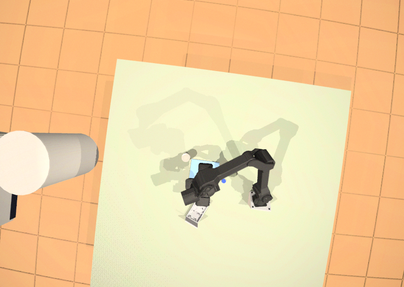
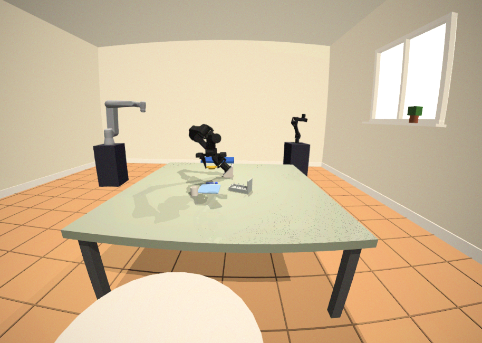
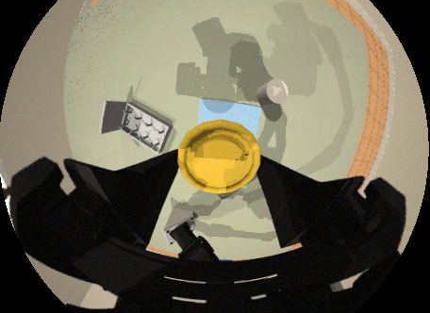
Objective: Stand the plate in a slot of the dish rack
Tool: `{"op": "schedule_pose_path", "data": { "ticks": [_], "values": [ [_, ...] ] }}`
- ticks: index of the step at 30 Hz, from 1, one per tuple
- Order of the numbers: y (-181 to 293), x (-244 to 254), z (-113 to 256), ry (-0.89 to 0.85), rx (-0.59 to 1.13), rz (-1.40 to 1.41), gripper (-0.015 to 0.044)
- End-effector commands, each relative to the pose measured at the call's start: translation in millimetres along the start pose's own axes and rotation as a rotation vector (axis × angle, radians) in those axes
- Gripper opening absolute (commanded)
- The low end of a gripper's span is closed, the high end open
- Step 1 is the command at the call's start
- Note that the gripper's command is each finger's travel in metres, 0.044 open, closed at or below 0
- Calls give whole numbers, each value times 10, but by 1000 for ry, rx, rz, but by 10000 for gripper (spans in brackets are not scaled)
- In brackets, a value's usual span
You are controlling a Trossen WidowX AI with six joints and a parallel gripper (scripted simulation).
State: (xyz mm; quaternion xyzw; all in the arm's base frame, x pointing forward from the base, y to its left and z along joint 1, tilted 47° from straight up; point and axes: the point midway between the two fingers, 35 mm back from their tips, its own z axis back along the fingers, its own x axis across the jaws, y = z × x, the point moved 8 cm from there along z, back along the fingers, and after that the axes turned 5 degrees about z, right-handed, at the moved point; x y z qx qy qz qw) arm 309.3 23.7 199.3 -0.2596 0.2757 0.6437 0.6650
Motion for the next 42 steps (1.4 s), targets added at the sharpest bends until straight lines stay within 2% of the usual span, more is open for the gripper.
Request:
{"op": "schedule_pose_path", "data": {
  "ticks": [1, 11, 27, 34, 42],
  "values": [
    [-10, 2, 174, -10, -15, -1, 0],
    [-6, 35, 410, -17, -27, -16, 0],
    [215, 859, 394, -5, 60, -503, 0],
    [216, 863, 373, -13, 70, -497, 0],
    [202, 817, 128, -127, 163, -362, 0]
  ]
}}
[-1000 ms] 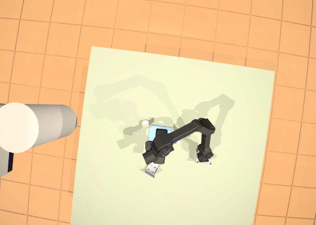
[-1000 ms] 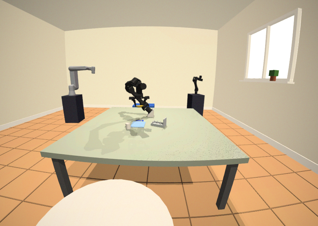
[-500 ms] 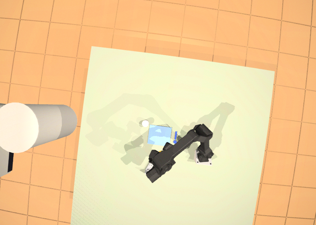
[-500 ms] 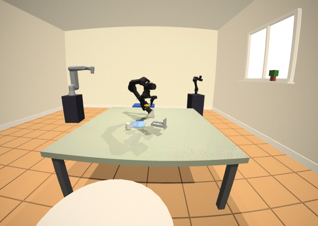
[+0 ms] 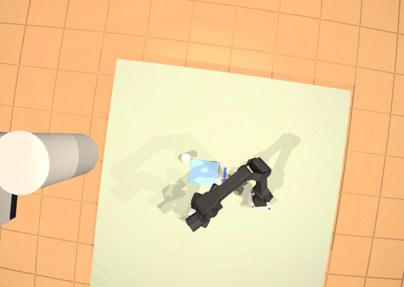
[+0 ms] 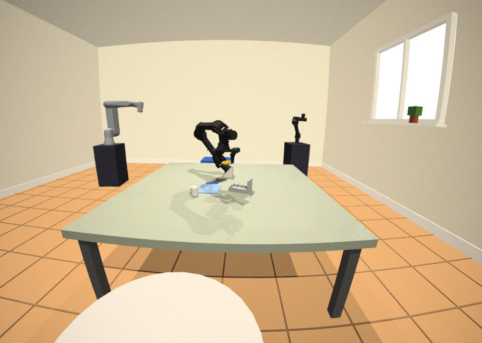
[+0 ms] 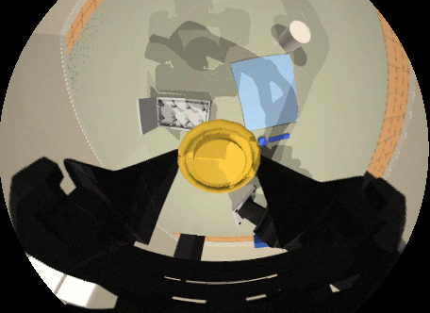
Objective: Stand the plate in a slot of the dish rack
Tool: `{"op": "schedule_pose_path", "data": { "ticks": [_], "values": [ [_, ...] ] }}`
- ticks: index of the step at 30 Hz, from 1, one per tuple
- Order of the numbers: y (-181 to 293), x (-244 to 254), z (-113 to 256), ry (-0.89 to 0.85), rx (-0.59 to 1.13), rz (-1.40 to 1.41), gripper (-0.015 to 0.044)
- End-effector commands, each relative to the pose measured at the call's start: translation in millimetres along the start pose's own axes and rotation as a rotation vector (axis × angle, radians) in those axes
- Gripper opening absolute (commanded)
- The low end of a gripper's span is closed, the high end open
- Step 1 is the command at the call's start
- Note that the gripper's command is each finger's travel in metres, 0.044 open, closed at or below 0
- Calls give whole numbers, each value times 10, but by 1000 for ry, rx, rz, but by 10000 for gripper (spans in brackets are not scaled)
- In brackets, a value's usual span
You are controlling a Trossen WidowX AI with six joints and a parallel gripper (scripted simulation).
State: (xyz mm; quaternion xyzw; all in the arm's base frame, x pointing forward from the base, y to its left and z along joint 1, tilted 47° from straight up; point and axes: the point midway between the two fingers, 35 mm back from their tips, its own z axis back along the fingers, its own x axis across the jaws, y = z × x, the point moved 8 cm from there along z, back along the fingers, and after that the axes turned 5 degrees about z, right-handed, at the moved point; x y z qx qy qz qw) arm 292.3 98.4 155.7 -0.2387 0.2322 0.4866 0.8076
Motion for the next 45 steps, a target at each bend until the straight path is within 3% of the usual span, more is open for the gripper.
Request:
{"op": "schedule_pose_path", "data": {
  "ticks": [1, 23, 45],
  "values": [
    [-18, -30, -105, -47, 52, 63, 0],
    [-136, -186, -699, -417, 183, 439, 0],
    [-170, -383, -1192, -819, -20, 777, 0]
  ]
}}
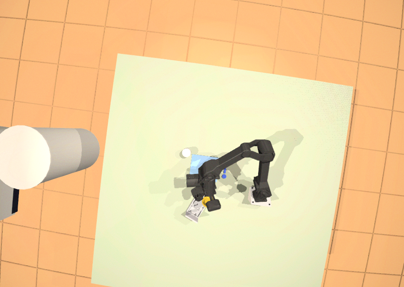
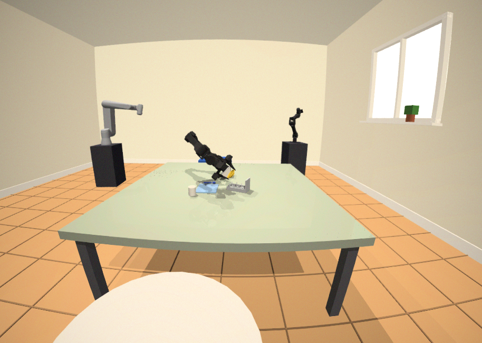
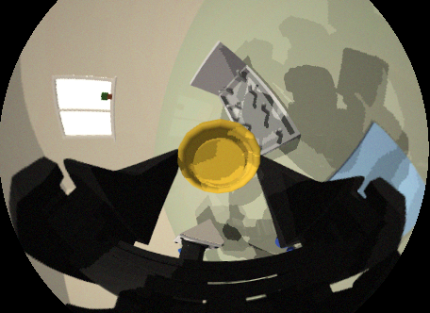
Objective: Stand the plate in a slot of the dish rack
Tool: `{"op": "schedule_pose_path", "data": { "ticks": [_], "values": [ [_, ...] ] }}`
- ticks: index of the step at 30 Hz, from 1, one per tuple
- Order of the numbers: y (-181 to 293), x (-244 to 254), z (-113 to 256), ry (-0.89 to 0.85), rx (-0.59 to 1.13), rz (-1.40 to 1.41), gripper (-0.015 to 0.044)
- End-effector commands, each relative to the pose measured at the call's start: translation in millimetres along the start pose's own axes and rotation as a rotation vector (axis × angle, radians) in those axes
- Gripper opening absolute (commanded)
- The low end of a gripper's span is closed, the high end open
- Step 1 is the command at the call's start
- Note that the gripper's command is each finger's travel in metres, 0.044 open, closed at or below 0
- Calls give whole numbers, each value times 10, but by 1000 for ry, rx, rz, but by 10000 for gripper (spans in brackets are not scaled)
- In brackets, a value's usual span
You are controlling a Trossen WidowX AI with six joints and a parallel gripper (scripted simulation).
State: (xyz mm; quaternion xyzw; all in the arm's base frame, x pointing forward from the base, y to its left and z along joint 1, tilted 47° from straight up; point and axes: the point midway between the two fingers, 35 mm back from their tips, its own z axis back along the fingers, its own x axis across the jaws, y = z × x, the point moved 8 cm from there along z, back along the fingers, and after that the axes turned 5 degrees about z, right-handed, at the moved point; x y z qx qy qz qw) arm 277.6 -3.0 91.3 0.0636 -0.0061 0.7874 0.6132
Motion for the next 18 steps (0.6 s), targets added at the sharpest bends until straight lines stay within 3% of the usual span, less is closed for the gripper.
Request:
{"op": "schedule_pose_path", "data": {
  "ticks": [1, 18],
  "values": [
    [50, -55, -32, -45, -53, 78, 0],
    [267, -319, -145, -119, -339, 438, 0]
  ]
}}
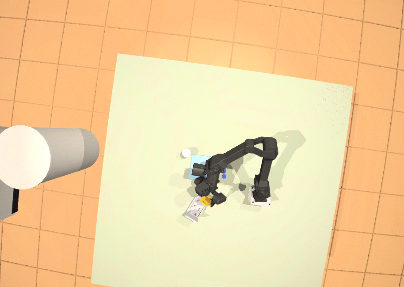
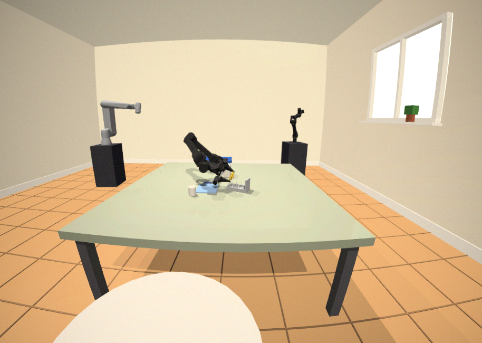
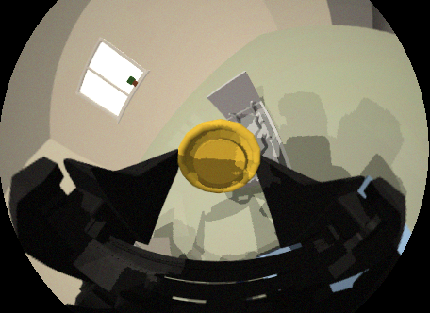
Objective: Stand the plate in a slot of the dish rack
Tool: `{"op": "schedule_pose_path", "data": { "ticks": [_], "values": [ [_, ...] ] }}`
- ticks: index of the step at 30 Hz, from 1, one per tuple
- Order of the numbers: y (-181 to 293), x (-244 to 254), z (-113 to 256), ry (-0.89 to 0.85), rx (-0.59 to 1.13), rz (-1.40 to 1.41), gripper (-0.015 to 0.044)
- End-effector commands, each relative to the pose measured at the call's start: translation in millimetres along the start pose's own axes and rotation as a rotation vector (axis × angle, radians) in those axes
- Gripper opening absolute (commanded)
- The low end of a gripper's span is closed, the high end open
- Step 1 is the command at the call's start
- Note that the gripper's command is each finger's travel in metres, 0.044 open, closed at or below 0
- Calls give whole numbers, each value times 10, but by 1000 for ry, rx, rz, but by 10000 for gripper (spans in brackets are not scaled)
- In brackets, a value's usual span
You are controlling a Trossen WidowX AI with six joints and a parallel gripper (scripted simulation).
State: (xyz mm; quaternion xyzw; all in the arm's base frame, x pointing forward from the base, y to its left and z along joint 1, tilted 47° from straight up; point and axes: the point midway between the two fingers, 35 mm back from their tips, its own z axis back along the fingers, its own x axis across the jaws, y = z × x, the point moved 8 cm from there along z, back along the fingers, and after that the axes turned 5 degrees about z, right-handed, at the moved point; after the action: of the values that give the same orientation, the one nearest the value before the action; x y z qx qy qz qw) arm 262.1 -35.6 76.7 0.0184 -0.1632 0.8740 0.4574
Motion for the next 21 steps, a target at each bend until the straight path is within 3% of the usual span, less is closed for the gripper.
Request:
{"op": "schedule_pose_path", "data": {
  "ticks": [1, 21],
  "values": [
    [74, -15, 3, -3, -69, 87, 0],
    [451, -95, 50, 153, -380, 570, 0]
  ]
}}
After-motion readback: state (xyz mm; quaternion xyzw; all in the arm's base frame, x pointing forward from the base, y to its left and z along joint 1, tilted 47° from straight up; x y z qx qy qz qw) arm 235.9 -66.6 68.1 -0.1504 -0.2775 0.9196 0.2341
